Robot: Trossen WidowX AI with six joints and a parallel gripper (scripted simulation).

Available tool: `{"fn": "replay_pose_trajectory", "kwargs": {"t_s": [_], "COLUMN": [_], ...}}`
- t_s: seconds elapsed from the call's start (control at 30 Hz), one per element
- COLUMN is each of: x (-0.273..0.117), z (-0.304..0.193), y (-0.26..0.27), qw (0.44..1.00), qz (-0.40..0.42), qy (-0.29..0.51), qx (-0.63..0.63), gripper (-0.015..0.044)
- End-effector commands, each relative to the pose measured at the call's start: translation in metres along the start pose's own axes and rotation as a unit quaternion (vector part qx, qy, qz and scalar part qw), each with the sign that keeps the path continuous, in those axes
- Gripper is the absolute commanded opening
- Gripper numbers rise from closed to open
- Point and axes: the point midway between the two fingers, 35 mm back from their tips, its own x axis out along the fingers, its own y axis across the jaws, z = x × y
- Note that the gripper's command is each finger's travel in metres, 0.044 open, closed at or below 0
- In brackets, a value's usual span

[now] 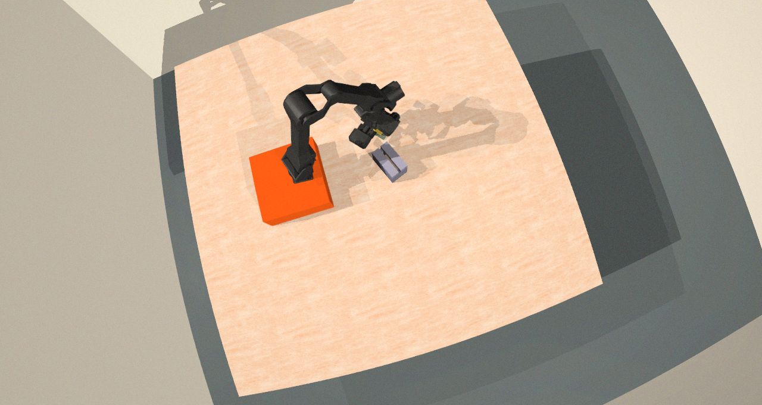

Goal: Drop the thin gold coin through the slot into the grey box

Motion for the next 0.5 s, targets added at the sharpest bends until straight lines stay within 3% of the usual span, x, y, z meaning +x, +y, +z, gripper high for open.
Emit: {"fn": "replay_pose_trajectory", "kwargs": {"t_s": [0.0, 0.2, 0.47], "x": [0.0052, 0.0052, 0.0052], "z": [0.0004, 0.0004, 0.0004], "y": [-0.0011, -0.0011, -0.0011], "qw": [1.0, 1.0, 1.0], "qz": [0.0, 0.0, 0.0], "qy": [-0.003, -0.003, -0.003], "qx": [0.0, 0.0, 0.0], "gripper": [0.0161, 0.0003, 0.0]}}
